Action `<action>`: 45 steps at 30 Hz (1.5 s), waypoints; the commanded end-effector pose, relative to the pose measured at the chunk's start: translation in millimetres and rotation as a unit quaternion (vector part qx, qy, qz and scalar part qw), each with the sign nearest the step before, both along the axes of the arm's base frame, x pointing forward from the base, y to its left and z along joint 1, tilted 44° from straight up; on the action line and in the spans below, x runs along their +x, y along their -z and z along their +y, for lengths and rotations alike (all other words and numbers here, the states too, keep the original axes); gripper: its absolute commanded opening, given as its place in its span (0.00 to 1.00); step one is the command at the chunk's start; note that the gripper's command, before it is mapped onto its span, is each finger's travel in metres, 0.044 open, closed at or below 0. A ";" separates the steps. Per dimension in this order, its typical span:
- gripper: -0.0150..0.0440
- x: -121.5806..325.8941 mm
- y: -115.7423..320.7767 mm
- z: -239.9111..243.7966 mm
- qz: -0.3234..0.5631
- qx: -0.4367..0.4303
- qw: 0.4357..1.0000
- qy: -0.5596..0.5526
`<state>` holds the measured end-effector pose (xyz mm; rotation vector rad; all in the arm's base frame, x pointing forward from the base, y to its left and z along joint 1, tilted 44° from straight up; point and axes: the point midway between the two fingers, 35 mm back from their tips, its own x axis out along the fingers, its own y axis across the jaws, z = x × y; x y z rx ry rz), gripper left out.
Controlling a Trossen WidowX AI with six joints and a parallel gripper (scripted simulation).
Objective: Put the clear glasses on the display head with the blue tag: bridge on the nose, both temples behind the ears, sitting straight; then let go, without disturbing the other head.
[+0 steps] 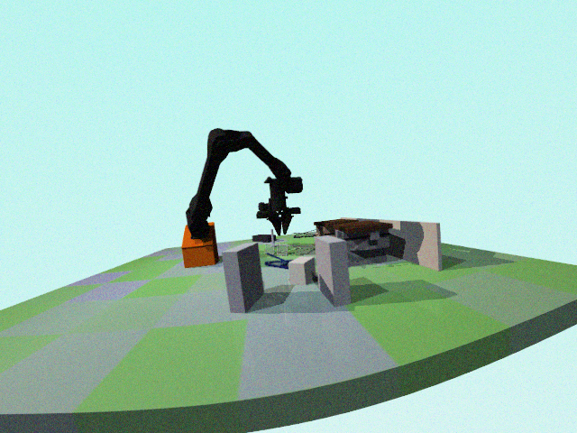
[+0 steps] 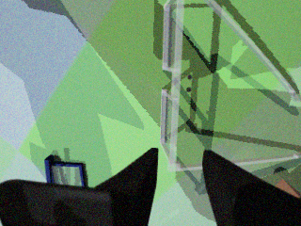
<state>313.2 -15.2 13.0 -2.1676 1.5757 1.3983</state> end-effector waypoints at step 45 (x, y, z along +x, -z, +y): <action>0.46 -3.0 40.7 -45.2 0.000 -0.005 1.000 0.000</action>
